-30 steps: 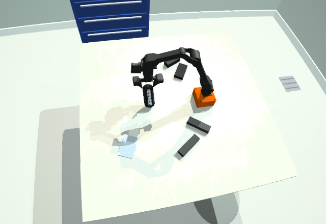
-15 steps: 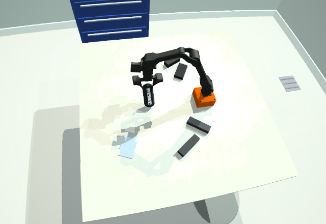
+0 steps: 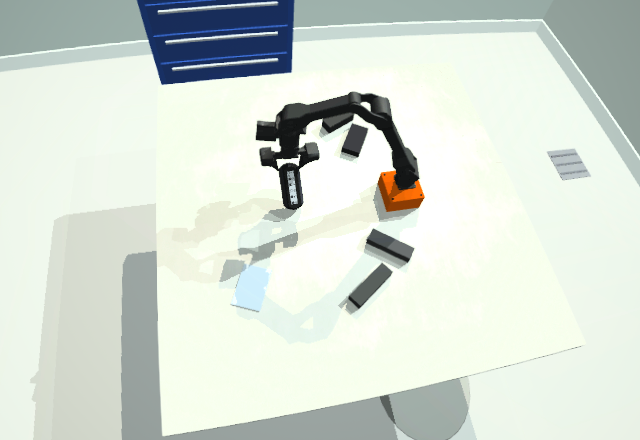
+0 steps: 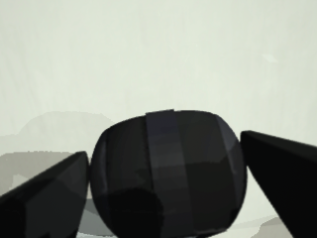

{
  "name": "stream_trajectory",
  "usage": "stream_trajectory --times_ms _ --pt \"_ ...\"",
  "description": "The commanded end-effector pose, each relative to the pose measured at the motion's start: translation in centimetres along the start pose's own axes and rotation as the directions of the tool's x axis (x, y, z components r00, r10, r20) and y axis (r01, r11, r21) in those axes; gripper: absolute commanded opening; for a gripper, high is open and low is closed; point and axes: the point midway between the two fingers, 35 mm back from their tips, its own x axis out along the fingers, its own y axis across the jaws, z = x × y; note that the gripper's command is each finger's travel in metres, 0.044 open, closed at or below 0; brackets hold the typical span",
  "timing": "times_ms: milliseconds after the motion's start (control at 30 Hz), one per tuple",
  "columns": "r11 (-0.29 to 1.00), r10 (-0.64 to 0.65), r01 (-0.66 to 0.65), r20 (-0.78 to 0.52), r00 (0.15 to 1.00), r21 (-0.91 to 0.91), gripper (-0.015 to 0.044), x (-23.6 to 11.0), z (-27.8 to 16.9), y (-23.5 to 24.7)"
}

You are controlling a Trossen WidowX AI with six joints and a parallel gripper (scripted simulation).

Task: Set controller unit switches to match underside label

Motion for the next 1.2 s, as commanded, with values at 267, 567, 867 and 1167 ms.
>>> stream_trajectory --times_ms 267,567,867,1167 --pt "1.0 -0.01 0.01 -0.009 1.0 -0.015 0.0338 1.0 0.2 -0.1" --pt "1.0 -0.01 0.01 -0.008 1.0 -0.015 0.0338 1.5 0.6 -0.1" --pt "1.0 -0.01 0.01 -0.008 1.0 -0.015 0.0338 2.1 1.1 -0.1" --pt "1.0 -0.01 0.01 -0.007 1.0 -0.015 0.0338 2.7 1.5 -0.1"
